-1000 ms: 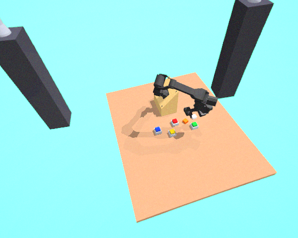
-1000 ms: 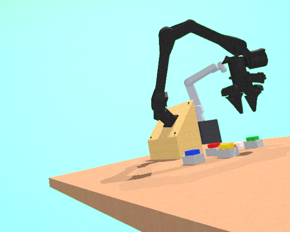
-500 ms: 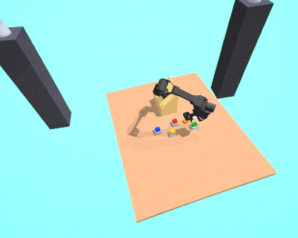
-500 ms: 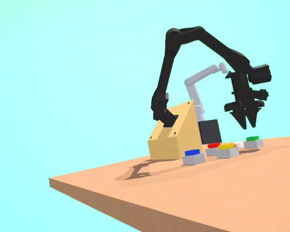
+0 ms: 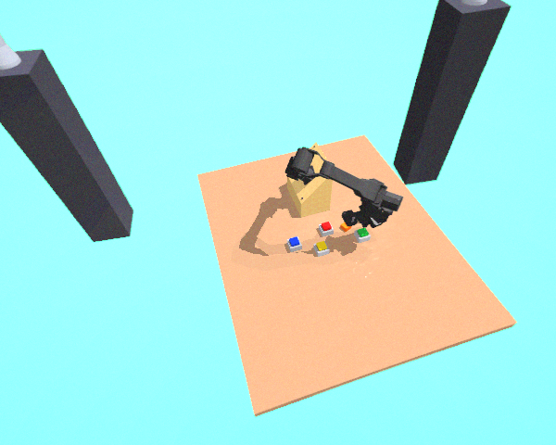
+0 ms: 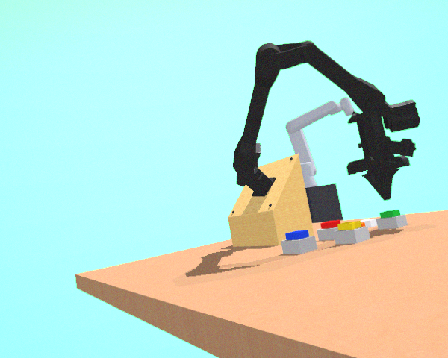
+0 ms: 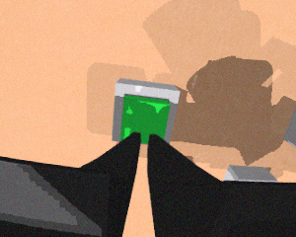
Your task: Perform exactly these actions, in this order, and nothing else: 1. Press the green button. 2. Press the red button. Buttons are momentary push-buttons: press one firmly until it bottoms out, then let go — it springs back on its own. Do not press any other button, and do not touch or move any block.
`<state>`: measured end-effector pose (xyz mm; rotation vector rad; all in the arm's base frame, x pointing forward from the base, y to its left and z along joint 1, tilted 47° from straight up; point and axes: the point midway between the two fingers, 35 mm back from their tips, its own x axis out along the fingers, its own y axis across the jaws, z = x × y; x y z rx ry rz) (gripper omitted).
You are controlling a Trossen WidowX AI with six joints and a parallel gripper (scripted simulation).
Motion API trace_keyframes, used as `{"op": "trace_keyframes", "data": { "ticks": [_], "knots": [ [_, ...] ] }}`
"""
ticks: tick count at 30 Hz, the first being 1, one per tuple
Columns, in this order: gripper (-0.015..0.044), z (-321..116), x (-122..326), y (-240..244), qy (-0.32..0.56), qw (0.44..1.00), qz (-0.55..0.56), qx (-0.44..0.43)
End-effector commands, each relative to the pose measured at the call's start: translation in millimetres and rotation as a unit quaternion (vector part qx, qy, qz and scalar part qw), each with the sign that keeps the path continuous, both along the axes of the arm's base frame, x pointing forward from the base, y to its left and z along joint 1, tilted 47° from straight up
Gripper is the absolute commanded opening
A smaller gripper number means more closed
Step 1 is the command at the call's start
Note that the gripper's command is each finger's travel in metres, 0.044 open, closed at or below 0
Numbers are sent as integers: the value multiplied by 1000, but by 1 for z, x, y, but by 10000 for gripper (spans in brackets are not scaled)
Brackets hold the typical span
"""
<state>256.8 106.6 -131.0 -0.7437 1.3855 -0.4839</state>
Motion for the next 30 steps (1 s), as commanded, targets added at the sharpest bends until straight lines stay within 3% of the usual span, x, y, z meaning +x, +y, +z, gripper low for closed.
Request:
{"op": "trace_keyframes", "data": {
  "ticks": [1, 30],
  "knots": [
    [20, -1, 0, -1, 1, 1000, 2, -2],
    [20, -23, 5, -25, 1, 1000, 2, -3]
  ]
}}
